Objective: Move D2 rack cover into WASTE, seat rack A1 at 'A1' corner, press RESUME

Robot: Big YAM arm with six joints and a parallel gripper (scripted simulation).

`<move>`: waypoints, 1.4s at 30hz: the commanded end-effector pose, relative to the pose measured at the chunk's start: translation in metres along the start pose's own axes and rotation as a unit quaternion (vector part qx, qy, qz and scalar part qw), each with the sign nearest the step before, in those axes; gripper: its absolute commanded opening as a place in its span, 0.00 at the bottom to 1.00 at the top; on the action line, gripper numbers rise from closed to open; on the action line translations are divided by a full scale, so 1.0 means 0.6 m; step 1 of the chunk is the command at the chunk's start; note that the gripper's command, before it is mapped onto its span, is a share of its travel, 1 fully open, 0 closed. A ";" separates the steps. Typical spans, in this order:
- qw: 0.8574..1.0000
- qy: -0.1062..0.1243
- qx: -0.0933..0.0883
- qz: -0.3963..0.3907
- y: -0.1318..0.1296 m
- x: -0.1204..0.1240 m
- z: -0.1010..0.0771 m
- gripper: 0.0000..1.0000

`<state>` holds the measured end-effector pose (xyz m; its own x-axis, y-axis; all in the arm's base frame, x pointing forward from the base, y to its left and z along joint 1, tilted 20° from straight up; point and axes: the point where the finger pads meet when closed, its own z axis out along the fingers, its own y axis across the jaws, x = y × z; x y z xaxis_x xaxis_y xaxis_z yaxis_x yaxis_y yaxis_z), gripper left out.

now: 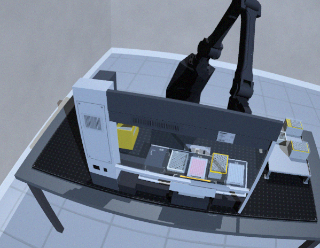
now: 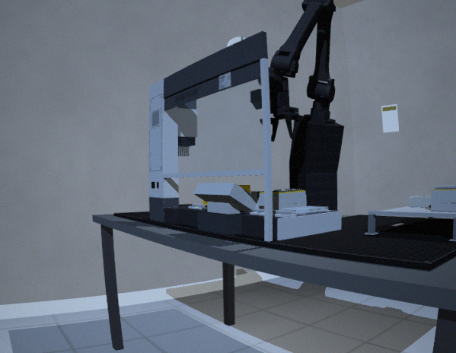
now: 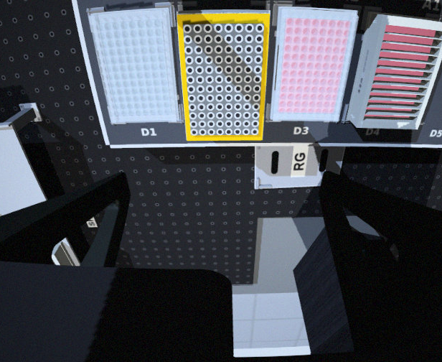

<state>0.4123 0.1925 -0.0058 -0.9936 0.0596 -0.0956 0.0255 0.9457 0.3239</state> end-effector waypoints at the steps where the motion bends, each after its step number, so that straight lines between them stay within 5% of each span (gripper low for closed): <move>1: 1.000 0.002 0.001 -0.008 0.000 0.000 -0.002 1.00; 9: 1.000 -0.011 -0.004 -0.005 0.008 -0.016 -0.009 1.00; 42: 1.000 -0.010 -0.004 -0.004 0.013 -0.019 0.084 1.00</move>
<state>0.4141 0.2065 -0.0496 -0.9947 0.0476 -0.0906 0.0161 0.9469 0.3211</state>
